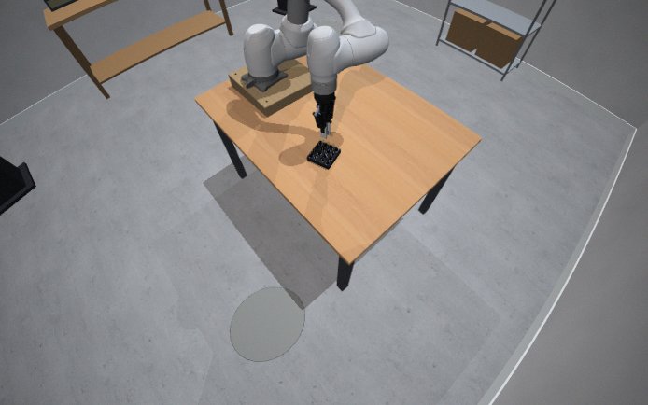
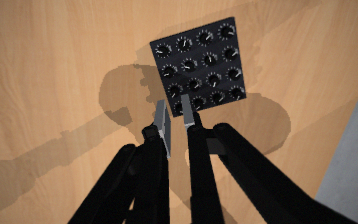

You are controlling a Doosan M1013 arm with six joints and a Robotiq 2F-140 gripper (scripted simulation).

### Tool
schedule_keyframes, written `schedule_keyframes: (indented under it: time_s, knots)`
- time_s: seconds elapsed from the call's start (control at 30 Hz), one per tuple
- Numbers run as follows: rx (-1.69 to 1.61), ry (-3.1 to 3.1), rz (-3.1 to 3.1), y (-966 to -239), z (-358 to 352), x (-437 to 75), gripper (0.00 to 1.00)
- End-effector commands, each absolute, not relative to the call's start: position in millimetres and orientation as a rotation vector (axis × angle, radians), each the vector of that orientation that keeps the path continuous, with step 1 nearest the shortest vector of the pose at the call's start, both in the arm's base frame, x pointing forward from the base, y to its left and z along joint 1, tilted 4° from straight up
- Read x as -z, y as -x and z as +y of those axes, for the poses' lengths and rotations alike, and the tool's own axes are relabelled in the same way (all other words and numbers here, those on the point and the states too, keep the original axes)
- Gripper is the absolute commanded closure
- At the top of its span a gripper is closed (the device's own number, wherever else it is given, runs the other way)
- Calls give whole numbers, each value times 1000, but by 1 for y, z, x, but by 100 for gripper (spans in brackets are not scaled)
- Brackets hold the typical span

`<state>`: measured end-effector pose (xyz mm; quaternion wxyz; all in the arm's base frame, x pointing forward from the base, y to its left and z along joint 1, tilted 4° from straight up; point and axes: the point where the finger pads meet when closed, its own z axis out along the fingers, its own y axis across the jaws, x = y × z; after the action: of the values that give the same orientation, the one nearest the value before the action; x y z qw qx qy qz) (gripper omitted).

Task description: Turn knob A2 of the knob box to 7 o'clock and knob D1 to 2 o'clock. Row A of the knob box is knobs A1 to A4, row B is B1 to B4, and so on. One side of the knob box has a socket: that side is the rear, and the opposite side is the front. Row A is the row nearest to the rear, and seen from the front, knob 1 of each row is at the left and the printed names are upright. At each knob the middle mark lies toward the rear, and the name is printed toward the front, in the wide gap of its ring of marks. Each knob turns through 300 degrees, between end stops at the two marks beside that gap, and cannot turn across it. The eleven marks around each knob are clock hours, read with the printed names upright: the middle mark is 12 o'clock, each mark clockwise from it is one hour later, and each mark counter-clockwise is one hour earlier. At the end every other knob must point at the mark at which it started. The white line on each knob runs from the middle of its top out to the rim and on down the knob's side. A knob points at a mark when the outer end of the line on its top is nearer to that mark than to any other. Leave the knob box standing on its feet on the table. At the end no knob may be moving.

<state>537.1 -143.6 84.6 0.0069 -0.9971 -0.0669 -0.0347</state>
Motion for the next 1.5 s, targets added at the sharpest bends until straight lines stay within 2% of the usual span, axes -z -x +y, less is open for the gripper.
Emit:
schedule_keyframes:
  time_s: [0.0, 1.47]
  knots:
    - [109, 3119, -209, -537, -144, -85, 88]
    - [109, 3119, -209, -539, -143, -63, 88]
